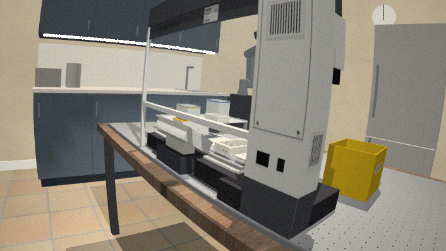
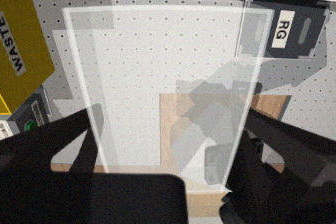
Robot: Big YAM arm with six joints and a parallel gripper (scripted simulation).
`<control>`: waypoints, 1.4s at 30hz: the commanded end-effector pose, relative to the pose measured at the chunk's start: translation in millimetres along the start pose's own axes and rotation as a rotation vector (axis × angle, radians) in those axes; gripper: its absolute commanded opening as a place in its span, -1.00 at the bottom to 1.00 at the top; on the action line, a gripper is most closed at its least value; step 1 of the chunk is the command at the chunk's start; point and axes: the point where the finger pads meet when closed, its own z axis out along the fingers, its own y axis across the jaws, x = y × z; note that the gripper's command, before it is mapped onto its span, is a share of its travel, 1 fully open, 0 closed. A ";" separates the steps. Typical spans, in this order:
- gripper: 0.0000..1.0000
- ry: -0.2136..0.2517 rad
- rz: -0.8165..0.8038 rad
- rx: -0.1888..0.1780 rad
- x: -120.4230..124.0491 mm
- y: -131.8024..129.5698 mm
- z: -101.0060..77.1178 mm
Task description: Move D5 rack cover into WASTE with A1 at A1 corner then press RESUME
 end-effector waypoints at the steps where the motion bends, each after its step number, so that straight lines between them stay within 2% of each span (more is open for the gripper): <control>1: -1.00 -0.054 0.034 -0.061 -20.3 10.4 -27.4; 10: -1.00 -0.054 0.034 -0.061 -20.3 10.4 -27.4; 11: -1.00 -0.049 0.013 -0.056 -18.7 21.7 -24.5; 18: -1.00 -0.046 0.013 -0.058 -17.8 58.4 -24.5; 20: -1.00 -0.046 0.013 -0.058 -17.8 58.4 -24.5; 30: -1.00 -0.041 0.012 -0.061 -16.2 110.6 -24.4; 33: -1.00 -0.036 0.021 -0.051 -18.5 109.6 -23.0; 37: -1.00 -0.043 0.040 -0.064 -21.5 101.7 -28.5; 39: -1.00 -0.043 0.015 -0.066 -13.6 105.5 -28.8; 40: -1.00 -0.038 -0.007 -0.057 -15.2 118.1 -24.3; 42: -1.00 -0.039 0.002 -0.062 -15.4 129.4 -24.4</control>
